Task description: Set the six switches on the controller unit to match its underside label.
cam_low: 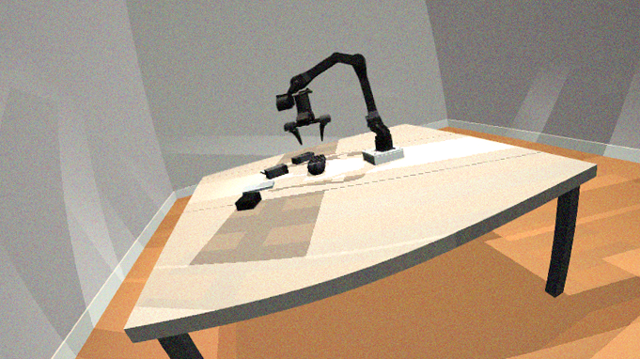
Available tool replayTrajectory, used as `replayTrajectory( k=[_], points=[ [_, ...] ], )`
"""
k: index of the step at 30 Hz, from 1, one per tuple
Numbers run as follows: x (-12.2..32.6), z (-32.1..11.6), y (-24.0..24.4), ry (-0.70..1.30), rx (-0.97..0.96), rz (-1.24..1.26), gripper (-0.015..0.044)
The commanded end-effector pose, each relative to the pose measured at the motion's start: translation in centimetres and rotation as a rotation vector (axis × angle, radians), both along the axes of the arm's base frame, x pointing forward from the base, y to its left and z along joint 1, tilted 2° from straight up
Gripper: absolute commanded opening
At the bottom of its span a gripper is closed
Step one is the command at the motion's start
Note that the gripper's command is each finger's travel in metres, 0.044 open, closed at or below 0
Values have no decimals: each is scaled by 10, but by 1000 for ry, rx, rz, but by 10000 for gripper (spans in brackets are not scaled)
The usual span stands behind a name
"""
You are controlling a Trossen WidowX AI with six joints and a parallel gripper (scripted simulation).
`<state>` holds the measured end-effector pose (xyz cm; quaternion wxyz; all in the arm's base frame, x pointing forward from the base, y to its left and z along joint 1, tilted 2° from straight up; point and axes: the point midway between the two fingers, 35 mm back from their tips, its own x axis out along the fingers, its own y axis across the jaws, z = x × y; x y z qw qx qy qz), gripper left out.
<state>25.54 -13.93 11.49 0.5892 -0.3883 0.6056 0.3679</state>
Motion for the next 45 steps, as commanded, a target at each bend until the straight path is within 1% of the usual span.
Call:
replayTrajectory(
  k=[1,6,16,39,41,45],
  points=[
    [6,-7,-3,-2,1,4,387],
    [38,-55,-19,-5,8,29,256],
    [39,-57,-19,-6,9,30,0],
    [38,-58,-19,-1,8,25,0],
    [39,-49,-19,-1,8,25,53],
    [38,-10,-18,-2,8,25,157]
  ],
)
